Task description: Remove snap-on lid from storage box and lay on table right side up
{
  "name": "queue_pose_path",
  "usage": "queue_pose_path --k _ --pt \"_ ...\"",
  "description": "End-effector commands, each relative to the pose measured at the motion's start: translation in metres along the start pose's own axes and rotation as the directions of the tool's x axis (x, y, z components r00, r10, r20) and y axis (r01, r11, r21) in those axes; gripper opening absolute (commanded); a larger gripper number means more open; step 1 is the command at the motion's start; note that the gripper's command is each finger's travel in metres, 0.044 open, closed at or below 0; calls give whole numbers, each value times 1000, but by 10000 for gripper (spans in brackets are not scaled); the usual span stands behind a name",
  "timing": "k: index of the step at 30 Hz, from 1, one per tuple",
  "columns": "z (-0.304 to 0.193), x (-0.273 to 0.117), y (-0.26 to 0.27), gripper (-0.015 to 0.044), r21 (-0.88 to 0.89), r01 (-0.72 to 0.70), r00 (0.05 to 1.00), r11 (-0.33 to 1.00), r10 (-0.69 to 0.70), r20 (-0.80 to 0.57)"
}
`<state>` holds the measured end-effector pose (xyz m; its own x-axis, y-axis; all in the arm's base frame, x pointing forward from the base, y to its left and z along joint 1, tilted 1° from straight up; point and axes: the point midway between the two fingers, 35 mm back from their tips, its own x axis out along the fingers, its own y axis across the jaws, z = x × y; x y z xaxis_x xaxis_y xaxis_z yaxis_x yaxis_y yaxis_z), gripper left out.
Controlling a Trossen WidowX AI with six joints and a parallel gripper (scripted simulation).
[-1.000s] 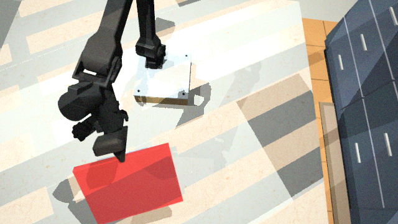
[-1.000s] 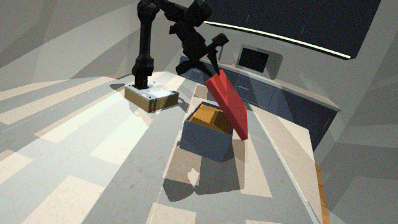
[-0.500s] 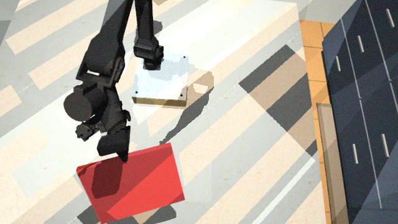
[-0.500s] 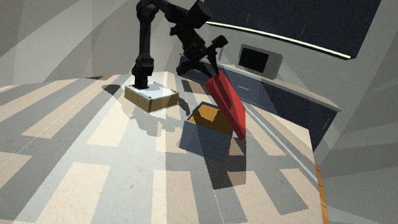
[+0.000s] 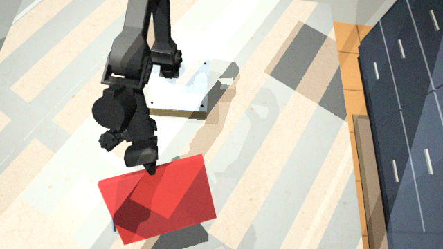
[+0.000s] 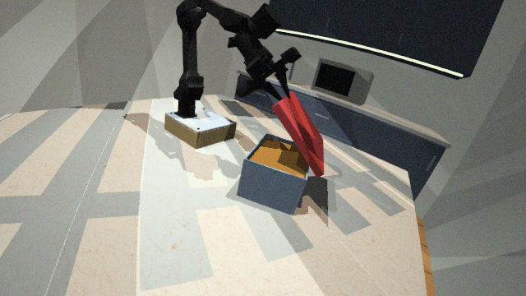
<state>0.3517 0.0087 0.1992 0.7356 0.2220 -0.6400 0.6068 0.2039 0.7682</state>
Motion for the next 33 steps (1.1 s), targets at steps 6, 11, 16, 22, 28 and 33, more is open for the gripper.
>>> queue_pose_path --k 6,11,16,22,28,33 --pt "-17 -6 5 0 0 -23 1000 1000 23 5" --pt "-27 -6 4 0 0 -23 1000 1000 23 5" --pt "-37 -7 3 0 1 -23 1000 1000 23 4" --pt "-49 -8 2 0 2 -23 1000 1000 23 3" --pt "-61 -9 1 0 3 -23 1000 1000 23 3" --pt "-71 -10 0 0 4 -23 1000 1000 23 2"
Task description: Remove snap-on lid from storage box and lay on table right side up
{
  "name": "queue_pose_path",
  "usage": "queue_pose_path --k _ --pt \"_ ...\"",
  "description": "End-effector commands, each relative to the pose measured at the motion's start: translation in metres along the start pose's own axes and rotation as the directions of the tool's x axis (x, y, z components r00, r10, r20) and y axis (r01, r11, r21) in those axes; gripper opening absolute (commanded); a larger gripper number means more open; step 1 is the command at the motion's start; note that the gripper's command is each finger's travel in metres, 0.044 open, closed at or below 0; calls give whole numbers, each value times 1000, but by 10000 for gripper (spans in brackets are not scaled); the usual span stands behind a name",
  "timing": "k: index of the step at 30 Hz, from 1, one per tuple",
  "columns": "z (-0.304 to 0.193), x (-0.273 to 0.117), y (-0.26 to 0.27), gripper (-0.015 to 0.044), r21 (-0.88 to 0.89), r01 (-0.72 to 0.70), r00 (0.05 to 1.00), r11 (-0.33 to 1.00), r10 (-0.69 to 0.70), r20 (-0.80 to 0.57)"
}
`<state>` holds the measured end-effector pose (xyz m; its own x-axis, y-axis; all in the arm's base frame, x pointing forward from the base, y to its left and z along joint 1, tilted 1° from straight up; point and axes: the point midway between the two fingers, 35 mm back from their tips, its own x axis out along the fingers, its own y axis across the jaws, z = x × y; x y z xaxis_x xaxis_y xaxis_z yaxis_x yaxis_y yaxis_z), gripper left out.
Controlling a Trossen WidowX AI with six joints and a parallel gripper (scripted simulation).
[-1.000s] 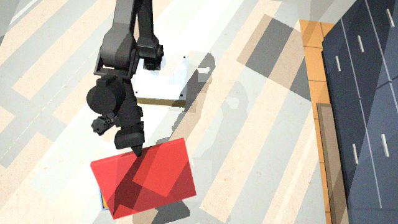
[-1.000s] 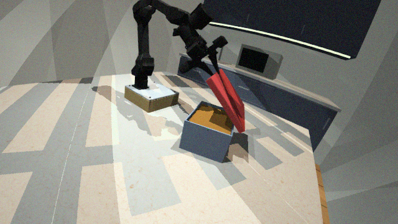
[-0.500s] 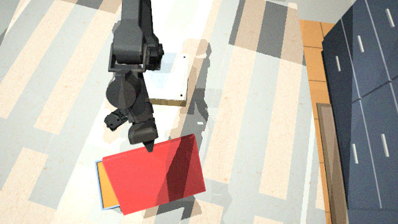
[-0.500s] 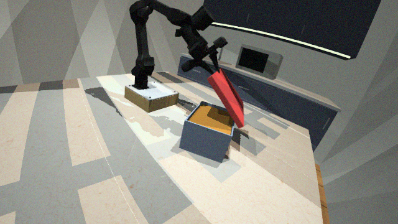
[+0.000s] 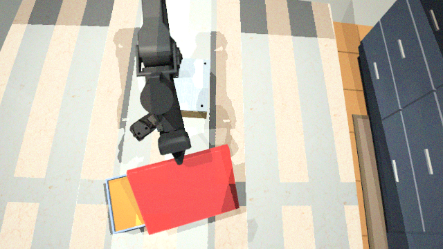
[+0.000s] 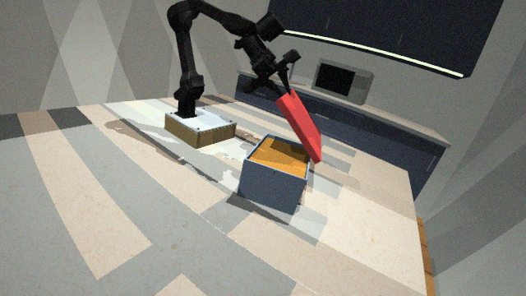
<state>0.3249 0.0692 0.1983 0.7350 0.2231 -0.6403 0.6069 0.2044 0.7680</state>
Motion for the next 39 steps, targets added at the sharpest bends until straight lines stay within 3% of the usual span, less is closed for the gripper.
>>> queue_pose_path --k 1,39 --pt "-7 -5 5 0 4 -23 1000 1000 23 3" --pt "-83 -11 -1 0 10 -22 1000 1000 22 -1"
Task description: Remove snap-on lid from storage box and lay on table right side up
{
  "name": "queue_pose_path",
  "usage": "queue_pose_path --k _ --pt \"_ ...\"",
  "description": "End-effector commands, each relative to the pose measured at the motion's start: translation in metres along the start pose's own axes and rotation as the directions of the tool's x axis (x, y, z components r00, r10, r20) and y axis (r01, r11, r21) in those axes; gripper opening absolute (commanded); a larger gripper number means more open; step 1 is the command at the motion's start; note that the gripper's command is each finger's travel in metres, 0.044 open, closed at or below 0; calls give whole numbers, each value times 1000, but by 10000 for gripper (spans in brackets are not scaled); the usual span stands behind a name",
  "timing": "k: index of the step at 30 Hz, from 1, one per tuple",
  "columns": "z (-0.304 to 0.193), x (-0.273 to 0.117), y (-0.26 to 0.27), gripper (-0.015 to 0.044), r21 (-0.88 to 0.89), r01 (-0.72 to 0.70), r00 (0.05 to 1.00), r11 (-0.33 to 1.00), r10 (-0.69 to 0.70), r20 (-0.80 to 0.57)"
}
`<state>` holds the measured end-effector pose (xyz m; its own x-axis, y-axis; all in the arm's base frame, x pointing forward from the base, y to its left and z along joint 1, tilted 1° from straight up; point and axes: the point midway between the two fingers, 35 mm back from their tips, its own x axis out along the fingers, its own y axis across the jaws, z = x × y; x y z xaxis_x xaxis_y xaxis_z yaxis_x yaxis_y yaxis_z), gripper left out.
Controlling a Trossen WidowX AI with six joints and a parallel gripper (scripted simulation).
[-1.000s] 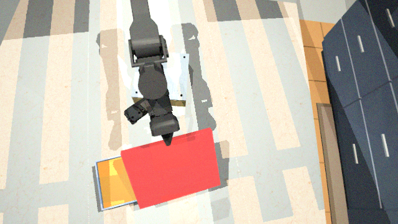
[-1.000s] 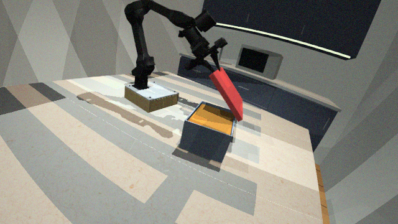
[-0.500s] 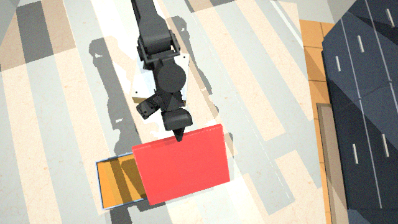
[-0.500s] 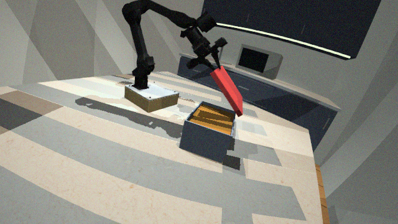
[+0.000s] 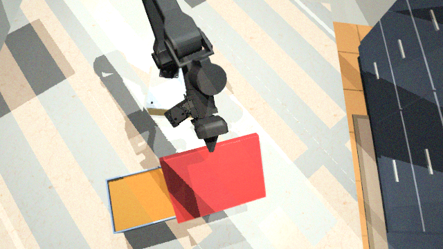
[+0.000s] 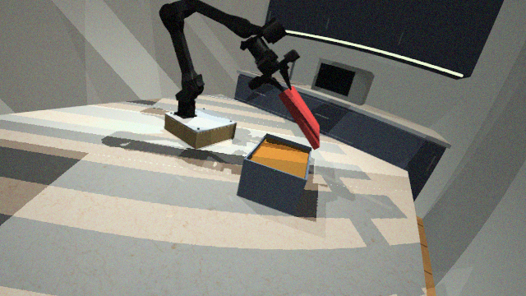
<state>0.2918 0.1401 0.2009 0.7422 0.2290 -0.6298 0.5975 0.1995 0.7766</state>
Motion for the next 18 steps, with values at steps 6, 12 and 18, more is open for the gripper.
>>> queue_pose_path --k 6,12,18 --pt "-17 -2 2 0 9 -8 1000 1000 8 1" --pt "-29 -3 1 0 10 -8 1000 1000 8 0" --pt "-41 -5 0 0 10 -8 1000 1000 8 0"
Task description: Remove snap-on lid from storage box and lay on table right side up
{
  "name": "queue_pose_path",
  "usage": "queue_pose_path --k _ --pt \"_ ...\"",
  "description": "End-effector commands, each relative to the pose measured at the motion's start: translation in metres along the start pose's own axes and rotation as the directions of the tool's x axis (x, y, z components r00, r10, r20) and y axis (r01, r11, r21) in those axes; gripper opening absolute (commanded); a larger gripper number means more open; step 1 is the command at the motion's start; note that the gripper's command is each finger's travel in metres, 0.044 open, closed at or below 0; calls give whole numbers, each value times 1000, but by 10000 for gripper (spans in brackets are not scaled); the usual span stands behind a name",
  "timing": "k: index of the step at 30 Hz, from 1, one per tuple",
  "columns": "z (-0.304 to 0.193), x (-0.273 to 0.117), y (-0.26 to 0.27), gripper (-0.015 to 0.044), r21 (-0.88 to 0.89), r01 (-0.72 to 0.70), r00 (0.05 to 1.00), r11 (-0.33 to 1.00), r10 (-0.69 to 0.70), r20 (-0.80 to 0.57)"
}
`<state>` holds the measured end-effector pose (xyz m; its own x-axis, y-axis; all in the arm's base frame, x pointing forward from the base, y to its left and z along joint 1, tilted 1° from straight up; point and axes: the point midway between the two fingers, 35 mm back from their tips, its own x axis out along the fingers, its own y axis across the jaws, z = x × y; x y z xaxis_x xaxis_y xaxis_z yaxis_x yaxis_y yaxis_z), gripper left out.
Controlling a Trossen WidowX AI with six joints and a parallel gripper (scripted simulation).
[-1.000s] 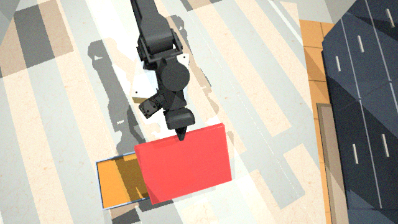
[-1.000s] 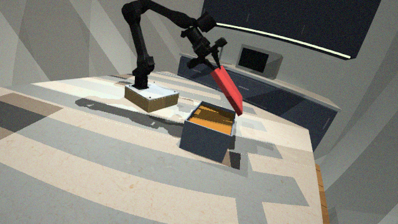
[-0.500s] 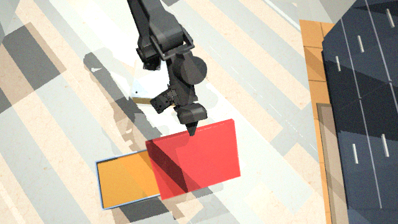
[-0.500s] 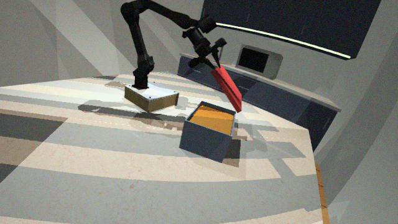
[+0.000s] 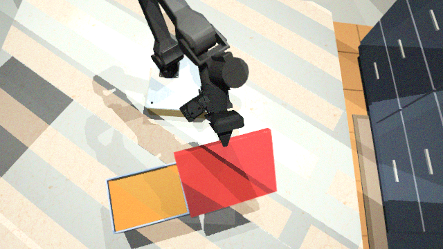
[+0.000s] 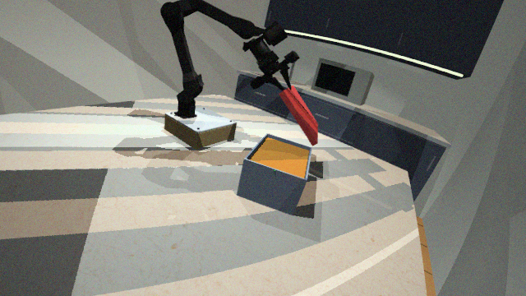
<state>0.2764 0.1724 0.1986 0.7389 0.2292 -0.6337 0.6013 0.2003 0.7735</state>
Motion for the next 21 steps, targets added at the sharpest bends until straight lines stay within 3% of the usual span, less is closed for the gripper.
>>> queue_pose_path --k 1,21 --pt "-8 -2 4 0 10 -13 1000 1000 13 1" --pt "-47 -6 1 0 13 -12 1000 1000 12 -1"
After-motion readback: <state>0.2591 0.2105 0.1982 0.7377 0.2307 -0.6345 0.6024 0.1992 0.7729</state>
